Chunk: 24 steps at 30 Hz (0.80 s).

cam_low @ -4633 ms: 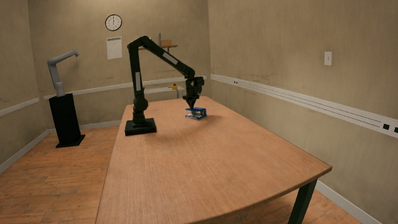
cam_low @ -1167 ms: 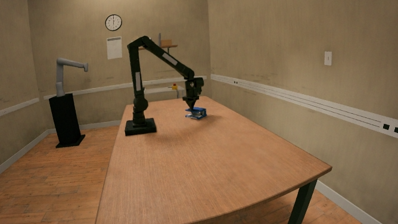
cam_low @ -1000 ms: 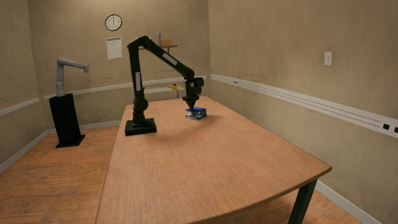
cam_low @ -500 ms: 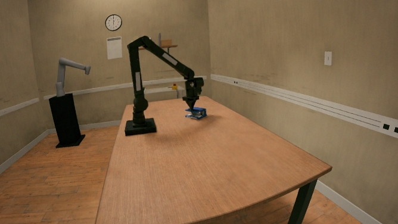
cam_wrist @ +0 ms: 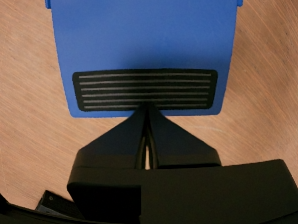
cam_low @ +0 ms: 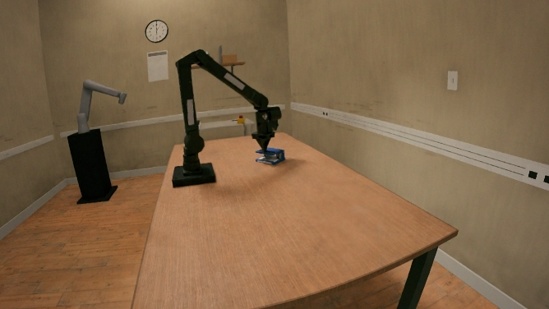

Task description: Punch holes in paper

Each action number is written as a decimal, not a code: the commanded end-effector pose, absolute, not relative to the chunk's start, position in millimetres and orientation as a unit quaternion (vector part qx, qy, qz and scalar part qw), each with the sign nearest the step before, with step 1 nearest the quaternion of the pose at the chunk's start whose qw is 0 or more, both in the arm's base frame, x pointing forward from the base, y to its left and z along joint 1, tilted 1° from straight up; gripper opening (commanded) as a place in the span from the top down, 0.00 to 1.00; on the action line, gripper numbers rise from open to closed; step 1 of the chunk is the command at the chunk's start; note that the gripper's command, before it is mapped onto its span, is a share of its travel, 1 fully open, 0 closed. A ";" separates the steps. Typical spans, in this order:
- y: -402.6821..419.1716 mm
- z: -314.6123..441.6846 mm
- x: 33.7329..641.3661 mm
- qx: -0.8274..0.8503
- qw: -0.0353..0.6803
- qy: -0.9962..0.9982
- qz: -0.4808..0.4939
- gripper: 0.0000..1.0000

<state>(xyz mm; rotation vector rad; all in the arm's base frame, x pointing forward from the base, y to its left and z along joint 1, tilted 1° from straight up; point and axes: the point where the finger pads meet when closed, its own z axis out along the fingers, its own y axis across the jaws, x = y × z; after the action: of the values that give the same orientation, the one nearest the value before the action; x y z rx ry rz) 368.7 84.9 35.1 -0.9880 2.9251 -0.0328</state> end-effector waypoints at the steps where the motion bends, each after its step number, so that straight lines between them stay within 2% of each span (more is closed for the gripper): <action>1: 90.7 28.3 370.5 -0.328 0.009 0.944 -0.003 1.00; 24: 88.2 63.0 378.0 -0.323 0.007 0.946 -0.005 1.00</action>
<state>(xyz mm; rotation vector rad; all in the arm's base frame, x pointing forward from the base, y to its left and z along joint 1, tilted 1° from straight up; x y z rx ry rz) 380.7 91.7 61.7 -0.9982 2.9326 -0.0119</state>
